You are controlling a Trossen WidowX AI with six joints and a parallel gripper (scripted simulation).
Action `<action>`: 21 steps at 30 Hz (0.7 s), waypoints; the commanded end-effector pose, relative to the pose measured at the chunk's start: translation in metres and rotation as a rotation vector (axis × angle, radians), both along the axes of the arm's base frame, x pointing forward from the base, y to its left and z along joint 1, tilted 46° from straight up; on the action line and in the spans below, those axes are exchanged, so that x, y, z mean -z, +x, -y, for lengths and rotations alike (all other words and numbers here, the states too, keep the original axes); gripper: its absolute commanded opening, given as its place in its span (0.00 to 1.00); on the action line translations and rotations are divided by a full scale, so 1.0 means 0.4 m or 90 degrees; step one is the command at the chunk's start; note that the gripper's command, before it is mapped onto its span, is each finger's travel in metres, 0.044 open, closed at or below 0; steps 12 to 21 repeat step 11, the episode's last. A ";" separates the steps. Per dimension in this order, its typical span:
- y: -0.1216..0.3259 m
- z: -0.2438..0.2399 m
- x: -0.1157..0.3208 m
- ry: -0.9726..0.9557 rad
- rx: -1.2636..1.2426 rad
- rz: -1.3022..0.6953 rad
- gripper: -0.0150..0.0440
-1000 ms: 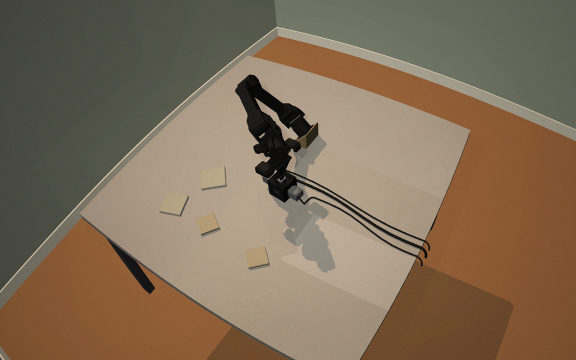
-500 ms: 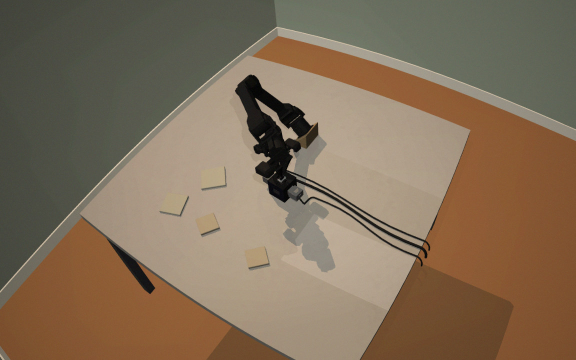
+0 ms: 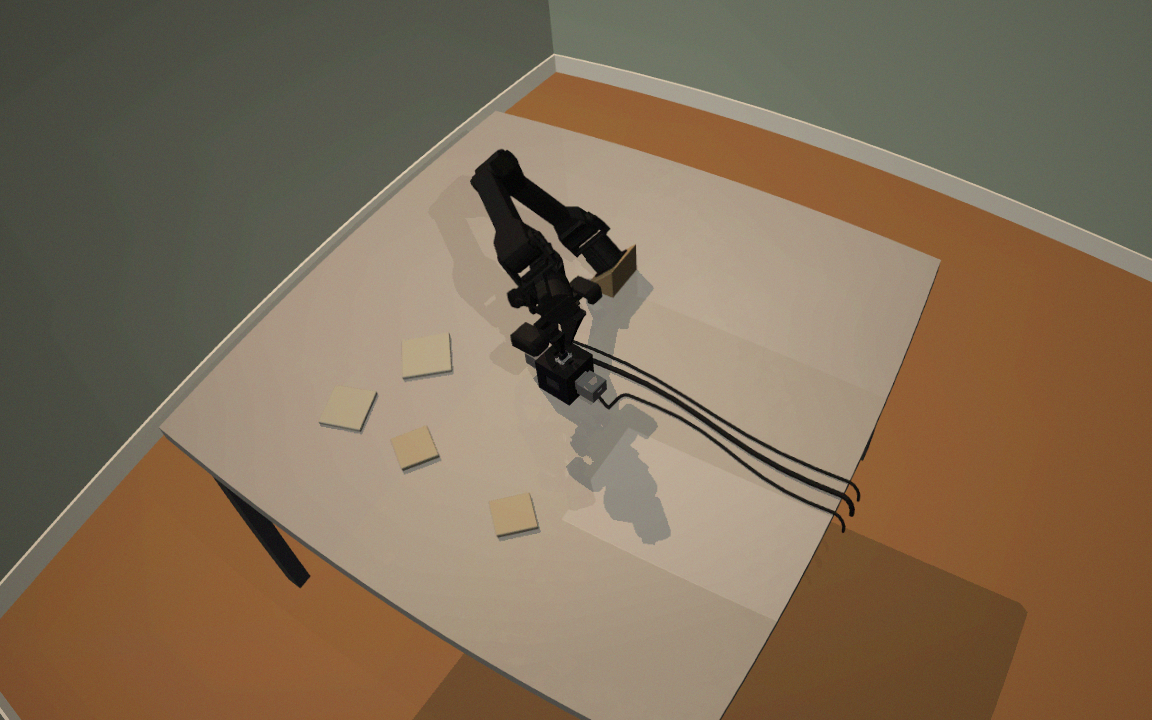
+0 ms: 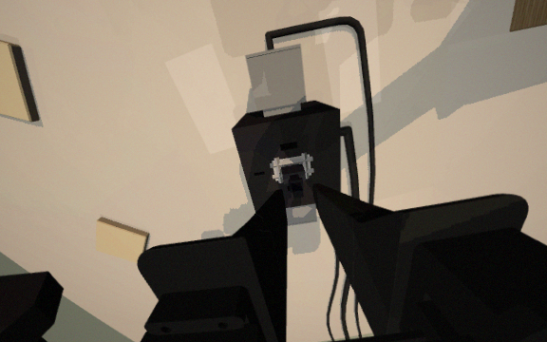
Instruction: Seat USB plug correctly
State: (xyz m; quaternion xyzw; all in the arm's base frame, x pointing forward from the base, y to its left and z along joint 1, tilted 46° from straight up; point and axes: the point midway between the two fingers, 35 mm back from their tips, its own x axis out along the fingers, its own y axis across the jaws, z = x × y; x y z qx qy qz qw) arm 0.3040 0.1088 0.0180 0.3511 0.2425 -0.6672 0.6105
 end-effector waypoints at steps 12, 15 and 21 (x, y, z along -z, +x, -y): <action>0.001 -0.021 -0.021 0.000 0.000 0.000 0.42; 0.001 -0.021 -0.021 0.000 0.000 0.000 0.42; 0.001 -0.021 -0.021 0.000 0.000 0.000 0.42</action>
